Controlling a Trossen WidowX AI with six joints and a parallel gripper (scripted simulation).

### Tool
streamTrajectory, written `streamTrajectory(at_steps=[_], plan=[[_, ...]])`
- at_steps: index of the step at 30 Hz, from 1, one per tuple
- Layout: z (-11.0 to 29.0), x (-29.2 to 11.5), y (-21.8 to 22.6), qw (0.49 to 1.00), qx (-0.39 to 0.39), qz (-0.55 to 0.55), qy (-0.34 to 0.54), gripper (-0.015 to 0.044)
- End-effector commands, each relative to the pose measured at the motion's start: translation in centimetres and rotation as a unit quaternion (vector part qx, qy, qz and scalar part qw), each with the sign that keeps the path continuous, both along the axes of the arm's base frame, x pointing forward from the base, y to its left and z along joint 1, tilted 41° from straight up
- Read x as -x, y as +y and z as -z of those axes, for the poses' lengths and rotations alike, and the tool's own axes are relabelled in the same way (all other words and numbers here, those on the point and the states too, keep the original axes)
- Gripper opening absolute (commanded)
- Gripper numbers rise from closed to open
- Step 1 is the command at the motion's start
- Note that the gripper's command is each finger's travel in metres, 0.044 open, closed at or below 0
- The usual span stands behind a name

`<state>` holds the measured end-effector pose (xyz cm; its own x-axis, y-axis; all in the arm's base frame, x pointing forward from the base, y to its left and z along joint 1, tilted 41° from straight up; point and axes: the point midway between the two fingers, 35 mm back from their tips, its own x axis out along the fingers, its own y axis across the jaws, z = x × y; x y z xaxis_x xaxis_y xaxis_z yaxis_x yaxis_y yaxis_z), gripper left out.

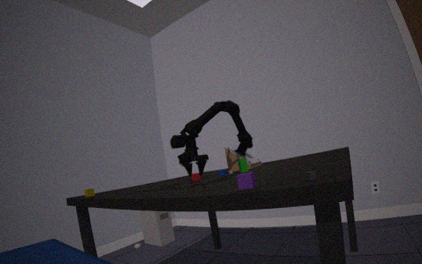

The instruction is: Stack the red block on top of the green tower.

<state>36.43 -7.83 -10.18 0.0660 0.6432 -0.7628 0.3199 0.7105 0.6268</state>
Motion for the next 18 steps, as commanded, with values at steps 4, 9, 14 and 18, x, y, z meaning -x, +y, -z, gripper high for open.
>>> streamTrajectory(at_steps=[4,9,14,18], plan=[[1.02,0.10,0.99,1.000,-0.003,0.002,0.003,0.0440],[1.31,0.10,1.27,1.000,-0.004,0.002,0.003,0.0440],[1.31,0.10,1.27,1.000,-0.004,0.002,0.003,0.0440],[1.31,0.10,1.27,1.000,-0.004,0.002,0.003,0.0440]])
